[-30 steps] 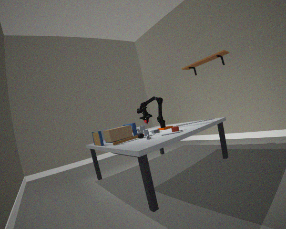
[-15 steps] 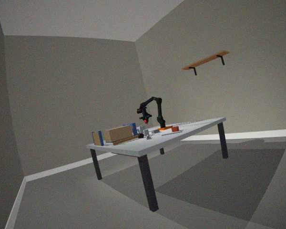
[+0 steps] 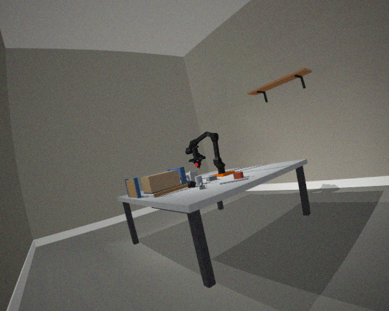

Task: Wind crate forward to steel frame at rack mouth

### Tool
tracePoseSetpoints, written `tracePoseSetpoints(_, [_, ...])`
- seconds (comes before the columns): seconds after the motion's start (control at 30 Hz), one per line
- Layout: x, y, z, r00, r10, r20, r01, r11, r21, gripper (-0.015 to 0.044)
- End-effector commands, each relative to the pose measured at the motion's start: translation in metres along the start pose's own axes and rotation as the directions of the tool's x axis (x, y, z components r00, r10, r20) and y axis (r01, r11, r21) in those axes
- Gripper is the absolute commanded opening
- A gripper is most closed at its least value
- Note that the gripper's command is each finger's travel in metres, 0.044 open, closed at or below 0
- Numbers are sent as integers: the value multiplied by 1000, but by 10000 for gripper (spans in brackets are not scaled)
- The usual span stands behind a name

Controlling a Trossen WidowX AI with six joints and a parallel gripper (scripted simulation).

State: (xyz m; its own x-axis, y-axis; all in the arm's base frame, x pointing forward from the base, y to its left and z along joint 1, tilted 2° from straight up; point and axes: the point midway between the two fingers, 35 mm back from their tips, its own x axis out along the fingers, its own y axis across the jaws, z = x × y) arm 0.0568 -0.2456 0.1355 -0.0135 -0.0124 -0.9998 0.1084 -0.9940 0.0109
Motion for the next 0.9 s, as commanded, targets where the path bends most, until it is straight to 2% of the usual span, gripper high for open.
tracePoseSetpoints(0.0, [0, 12, 4, 1000, 19, 11, -19, 1000, 2, 0])
tracePoseSetpoints(0.87, [-1, 64, 2, 1000, 23, 11, -23, 1000, 2, 0])
